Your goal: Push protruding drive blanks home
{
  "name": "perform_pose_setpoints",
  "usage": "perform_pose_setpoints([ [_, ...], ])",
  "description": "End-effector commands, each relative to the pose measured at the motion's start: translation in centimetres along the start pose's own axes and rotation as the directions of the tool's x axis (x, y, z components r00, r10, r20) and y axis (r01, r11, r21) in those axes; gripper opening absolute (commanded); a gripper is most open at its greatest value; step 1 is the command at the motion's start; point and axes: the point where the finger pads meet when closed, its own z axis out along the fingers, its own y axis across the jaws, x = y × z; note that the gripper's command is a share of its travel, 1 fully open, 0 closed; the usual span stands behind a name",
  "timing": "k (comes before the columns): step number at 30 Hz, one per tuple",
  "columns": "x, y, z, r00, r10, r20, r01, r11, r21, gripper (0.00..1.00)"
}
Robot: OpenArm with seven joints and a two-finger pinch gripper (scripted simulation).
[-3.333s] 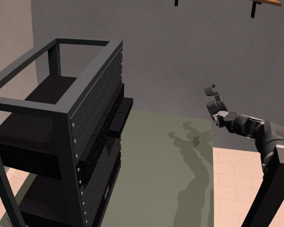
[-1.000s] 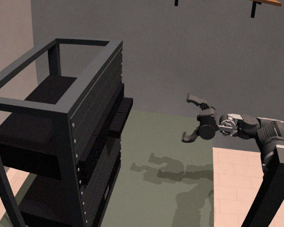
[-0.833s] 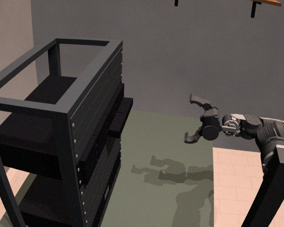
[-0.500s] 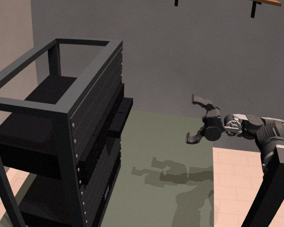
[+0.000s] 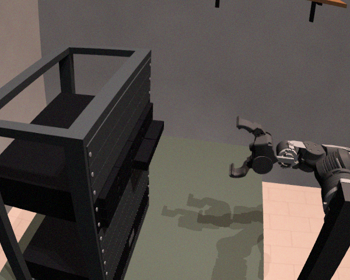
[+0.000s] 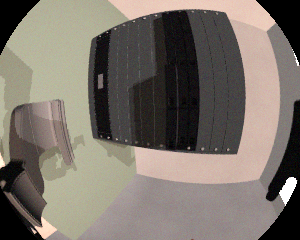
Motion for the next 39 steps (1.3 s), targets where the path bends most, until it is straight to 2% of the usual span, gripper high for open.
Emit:
perform_pose_setpoints([
  [1, 0.1, 0.2, 0.0, 1.0, -0.005, -0.003, 0.005, 1.0, -0.004, 1.0],
  [25, -0.1, 0.1, 0.2, 1.0, -0.003, -0.001, 0.003, 1.0, -0.001, 1.0],
  [32, -0.3, 0.2, 0.7, 1.0, -0.003, -0.001, 0.003, 1.0, -0.001, 1.0],
  [39, -0.8, 0.5, 2.3, 1.0, -0.003, -0.001, 0.003, 1.0, -0.001, 1.0],
])
